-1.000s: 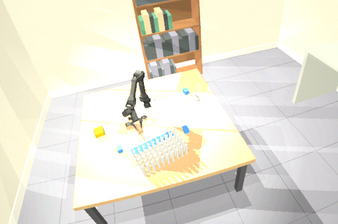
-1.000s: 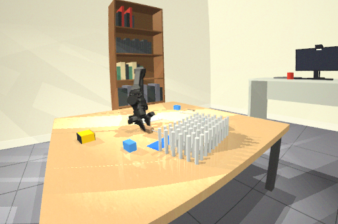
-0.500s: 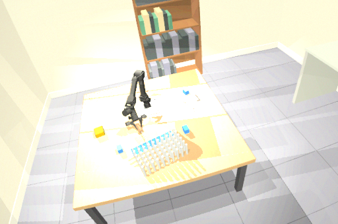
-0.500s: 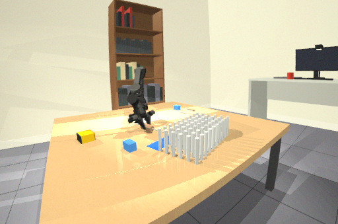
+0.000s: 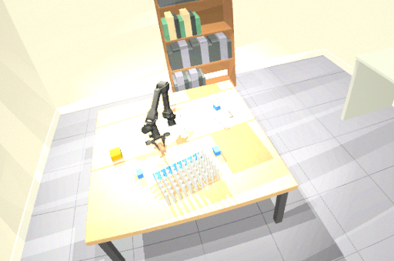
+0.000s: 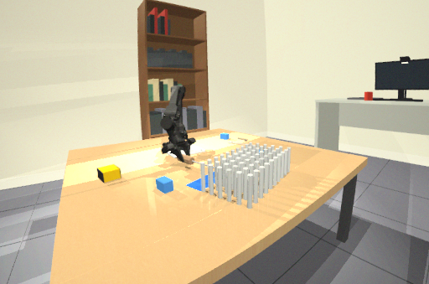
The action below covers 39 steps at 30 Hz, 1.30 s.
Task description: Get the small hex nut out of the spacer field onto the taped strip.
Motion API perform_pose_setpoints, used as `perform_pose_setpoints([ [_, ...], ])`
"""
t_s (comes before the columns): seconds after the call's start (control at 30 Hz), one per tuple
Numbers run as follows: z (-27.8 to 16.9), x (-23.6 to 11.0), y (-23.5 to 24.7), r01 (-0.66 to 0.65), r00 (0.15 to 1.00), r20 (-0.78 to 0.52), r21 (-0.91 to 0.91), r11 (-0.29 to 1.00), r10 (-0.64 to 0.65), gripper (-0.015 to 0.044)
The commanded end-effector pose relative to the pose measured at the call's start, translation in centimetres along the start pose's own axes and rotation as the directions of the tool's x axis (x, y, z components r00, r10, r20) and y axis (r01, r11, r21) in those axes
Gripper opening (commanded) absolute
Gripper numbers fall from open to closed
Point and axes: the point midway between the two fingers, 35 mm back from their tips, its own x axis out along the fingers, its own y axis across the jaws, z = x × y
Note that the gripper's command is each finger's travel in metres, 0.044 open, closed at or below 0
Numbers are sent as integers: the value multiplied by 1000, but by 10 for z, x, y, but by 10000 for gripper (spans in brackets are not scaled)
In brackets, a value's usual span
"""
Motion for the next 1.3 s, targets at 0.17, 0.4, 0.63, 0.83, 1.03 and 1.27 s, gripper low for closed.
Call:
perform_pose_setpoints([
  [0.17, 24, -26, -2, -4, 1000, -8, -3, 1000, 4, 0],
  [0.4, 14, -37, 1, -4, 1000, -8, -4, 1000, 4, 0],
  [0.63, -8, -61, 6, -4, 1000, -9, -5, 1000, 4, 0],
  [0.83, -26, -84, 7, -4, 1000, -9, -5, 1000, 4, 0],
  [1.03, -42, -108, 5, -5, 1000, -9, -4, 1000, 5, 0],
  [1.27, -45, -115, 2, 4, 1000, 1, -1, 1000, -4, 0],
])
